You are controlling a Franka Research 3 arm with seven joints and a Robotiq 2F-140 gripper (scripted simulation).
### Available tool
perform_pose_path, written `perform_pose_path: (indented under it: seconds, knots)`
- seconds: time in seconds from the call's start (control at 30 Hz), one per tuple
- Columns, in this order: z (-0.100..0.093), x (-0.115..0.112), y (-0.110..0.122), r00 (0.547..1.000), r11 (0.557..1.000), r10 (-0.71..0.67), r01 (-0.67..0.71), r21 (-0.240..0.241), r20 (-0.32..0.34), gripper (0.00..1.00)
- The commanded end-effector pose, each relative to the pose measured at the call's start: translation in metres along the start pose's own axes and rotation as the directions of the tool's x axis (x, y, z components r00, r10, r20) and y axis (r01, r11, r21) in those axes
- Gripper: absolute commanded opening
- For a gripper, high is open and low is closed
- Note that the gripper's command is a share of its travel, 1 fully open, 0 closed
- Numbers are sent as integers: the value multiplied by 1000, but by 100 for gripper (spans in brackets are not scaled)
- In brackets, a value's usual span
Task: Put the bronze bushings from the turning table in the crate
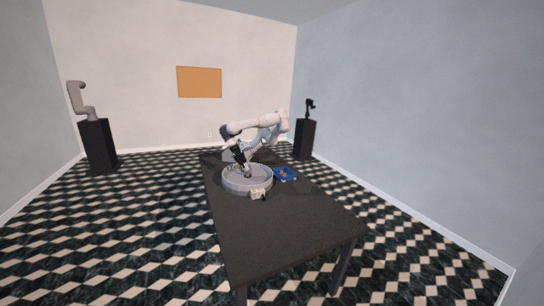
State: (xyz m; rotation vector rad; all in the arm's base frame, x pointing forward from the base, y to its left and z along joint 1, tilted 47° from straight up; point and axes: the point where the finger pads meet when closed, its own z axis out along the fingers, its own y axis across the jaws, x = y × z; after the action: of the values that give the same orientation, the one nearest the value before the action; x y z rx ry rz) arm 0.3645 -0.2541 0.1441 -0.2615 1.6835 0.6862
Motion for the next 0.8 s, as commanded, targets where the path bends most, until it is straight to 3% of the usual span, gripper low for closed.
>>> perform_pose_path:
  seconds: [0.0, 0.77]
  knots:
    - [2, 1, 0, 1000, 1000, -3, 3, 0, 0, 7]
    - [-5, -5, 1, 1000, 1000, -3, 3, 0, 0, 7]
